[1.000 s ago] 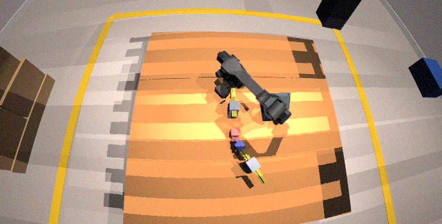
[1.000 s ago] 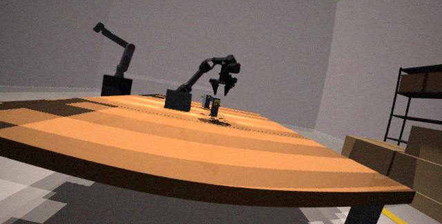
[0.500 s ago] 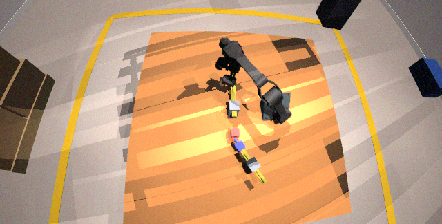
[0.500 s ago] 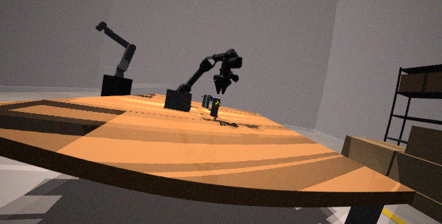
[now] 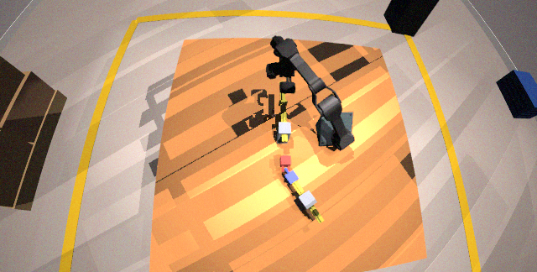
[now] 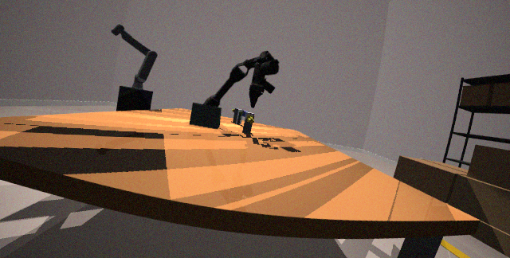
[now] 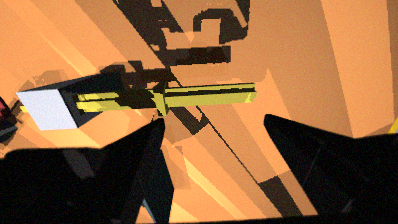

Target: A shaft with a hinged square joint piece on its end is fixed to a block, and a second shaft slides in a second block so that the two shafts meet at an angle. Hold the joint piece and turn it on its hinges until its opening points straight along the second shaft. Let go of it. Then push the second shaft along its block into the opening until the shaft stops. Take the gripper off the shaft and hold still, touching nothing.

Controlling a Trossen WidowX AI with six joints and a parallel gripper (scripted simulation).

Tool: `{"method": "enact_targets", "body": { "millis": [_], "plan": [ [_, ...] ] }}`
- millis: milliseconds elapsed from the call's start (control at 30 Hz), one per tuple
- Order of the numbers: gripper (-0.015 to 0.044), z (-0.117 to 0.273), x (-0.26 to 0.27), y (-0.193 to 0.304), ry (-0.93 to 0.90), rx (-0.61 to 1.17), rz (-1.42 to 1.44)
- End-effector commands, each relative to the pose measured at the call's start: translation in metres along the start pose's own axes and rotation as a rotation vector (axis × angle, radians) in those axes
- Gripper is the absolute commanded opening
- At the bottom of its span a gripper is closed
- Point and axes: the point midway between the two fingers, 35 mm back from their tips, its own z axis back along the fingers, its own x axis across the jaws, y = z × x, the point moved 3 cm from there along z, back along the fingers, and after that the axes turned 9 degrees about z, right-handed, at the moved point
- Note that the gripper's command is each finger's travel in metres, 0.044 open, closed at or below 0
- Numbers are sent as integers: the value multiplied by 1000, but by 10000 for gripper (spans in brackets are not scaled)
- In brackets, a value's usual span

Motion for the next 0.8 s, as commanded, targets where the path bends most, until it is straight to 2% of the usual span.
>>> {"method": "enact_targets", "body": {
  "millis": [0, 767],
  "plan": [
    [440, 2, -2, -2, 13, 0, 24],
    [440, -29, -5, -4, 11, -2, -712]
  ]
}}
